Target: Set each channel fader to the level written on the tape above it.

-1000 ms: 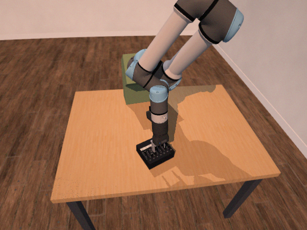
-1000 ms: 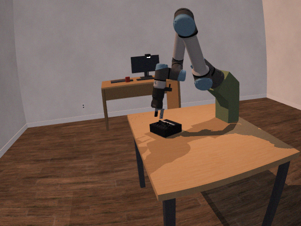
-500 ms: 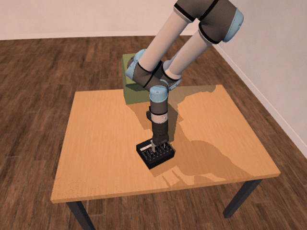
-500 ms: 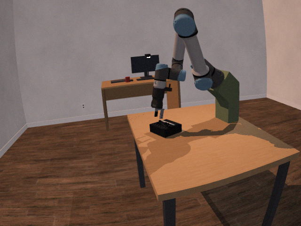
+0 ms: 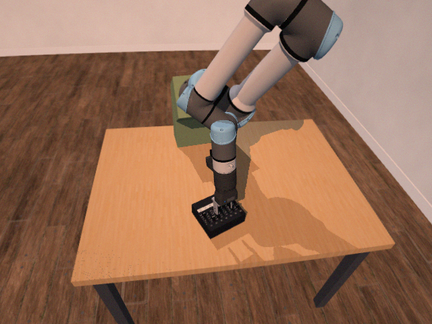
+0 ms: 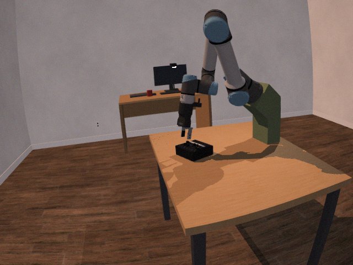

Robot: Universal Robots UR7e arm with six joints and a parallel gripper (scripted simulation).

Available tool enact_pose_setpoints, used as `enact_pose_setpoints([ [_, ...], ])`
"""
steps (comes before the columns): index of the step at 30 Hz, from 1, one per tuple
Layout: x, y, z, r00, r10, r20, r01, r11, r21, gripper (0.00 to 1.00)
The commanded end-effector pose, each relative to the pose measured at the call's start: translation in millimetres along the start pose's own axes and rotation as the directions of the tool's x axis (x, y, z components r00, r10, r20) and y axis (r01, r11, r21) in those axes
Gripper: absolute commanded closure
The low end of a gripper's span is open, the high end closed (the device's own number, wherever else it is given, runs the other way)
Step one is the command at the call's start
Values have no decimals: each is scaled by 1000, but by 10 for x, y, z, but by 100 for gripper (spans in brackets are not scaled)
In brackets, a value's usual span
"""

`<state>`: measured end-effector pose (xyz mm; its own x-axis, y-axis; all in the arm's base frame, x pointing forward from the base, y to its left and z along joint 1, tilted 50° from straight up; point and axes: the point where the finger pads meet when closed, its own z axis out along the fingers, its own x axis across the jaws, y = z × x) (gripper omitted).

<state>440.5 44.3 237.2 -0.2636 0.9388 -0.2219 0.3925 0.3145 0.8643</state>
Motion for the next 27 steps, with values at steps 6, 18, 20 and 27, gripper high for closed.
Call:
enact_pose_setpoints([
  [6,0,3,-1,1000,-1,0,1,1000,-1,0],
  [18,-4,2,-5,1000,2,0,-2,1000,1,0],
  [20,-11,-2,-13,1000,8,1,-8,1000,5,0],
  [27,-68,-35,-102,998,63,5,-63,997,42,0],
])
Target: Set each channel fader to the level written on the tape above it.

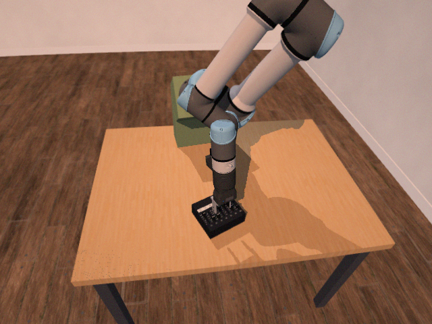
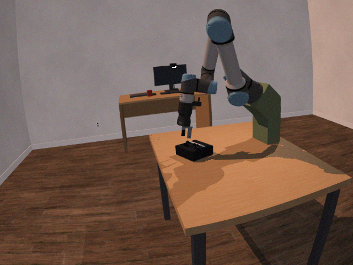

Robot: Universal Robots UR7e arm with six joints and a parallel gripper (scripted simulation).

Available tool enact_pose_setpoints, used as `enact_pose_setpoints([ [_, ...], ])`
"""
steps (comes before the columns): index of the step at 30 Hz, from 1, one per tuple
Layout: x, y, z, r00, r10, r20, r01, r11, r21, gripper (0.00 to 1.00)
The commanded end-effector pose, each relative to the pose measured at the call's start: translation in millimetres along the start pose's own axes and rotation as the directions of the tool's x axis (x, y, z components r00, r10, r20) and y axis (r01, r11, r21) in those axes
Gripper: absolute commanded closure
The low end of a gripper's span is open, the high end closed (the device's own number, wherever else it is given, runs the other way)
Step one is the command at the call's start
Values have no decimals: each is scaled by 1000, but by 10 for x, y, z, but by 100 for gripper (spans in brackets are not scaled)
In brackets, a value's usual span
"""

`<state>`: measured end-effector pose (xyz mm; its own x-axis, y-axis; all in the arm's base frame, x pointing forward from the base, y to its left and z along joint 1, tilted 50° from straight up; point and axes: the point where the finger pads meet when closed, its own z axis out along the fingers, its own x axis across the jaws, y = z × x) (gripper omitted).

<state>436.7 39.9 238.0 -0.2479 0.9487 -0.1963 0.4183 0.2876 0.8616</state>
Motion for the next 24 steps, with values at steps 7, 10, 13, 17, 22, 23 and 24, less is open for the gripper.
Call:
enact_pose_setpoints([
  [7,-75,-58,-189,995,103,7,-103,992,67,0],
  [10,-79,-91,-288,988,154,14,-154,983,96,0],
  [13,-61,-127,-393,978,205,22,-206,971,125,0],
  [17,-11,-173,-526,963,268,34,-270,950,157,0],
  [22,36,-202,-607,951,306,42,-308,935,175,0],
  [23,51,-211,-629,948,316,44,-319,931,179,0],
  [24,65,-218,-649,944,326,46,-328,926,184,0],
])
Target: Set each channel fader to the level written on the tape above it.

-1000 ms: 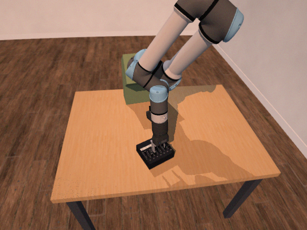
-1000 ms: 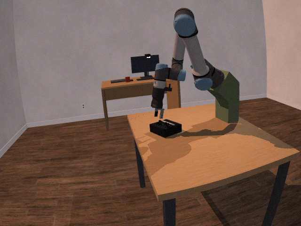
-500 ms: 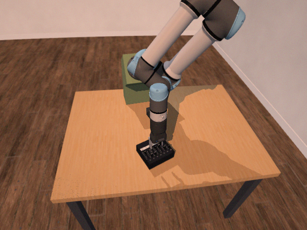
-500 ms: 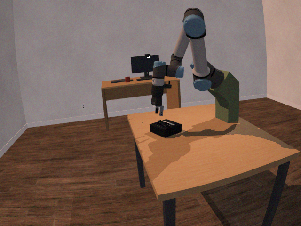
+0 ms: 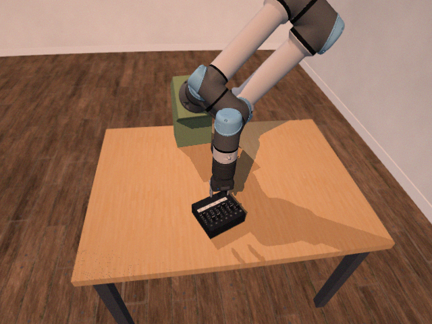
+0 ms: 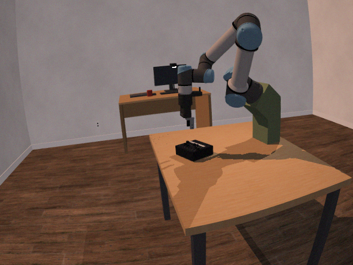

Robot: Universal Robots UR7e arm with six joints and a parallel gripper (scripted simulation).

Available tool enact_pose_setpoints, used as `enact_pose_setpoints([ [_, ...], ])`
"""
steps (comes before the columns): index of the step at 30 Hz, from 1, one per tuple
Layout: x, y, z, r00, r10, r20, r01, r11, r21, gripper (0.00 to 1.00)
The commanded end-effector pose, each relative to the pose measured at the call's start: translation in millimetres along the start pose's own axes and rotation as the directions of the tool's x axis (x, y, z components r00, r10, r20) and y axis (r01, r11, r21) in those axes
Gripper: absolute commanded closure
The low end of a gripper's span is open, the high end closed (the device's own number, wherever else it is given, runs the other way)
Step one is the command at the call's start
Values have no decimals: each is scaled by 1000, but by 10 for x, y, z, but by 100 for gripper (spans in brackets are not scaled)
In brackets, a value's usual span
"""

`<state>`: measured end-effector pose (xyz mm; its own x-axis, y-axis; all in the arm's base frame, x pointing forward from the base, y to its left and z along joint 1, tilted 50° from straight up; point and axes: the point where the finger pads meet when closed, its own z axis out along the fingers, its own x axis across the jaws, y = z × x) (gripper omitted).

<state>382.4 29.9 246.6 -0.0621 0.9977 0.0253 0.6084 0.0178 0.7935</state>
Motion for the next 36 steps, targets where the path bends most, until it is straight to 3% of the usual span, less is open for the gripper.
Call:
enact_pose_setpoints([
  [1,31,-79,-129,998,50,-26,-49,998,29,0],
  [24,63,-118,-177,997,76,-24,-75,996,42,0],
  [36,26,11,-96,1000,9,-25,-9,1000,19,0],
])
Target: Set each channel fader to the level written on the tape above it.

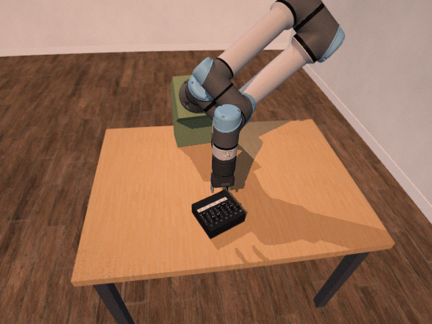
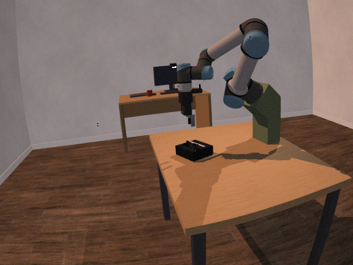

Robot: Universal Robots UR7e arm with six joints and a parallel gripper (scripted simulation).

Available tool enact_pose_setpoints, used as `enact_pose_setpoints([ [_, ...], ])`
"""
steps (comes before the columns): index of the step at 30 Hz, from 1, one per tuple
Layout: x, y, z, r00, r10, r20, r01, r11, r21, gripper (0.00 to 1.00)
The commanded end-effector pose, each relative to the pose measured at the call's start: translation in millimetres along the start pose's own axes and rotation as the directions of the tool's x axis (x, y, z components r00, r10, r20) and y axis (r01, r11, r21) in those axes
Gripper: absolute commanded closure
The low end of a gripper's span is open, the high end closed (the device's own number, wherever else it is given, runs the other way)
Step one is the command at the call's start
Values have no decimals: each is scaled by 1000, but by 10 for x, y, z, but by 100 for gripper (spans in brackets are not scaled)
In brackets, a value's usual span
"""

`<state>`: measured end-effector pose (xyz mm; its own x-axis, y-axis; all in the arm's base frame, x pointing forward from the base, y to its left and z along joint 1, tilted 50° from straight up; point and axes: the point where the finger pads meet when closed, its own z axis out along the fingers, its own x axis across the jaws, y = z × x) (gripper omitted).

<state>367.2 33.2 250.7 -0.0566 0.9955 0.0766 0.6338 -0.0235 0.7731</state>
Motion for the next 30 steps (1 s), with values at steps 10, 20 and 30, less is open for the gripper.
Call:
enact_pose_setpoints([
  [10,5,365,266,984,-176,7,176,982,-73,0],
  [20,181,623,526,953,-304,16,302,940,-160,0],
  [30,316,717,642,935,-355,22,352,913,-208,0],
])
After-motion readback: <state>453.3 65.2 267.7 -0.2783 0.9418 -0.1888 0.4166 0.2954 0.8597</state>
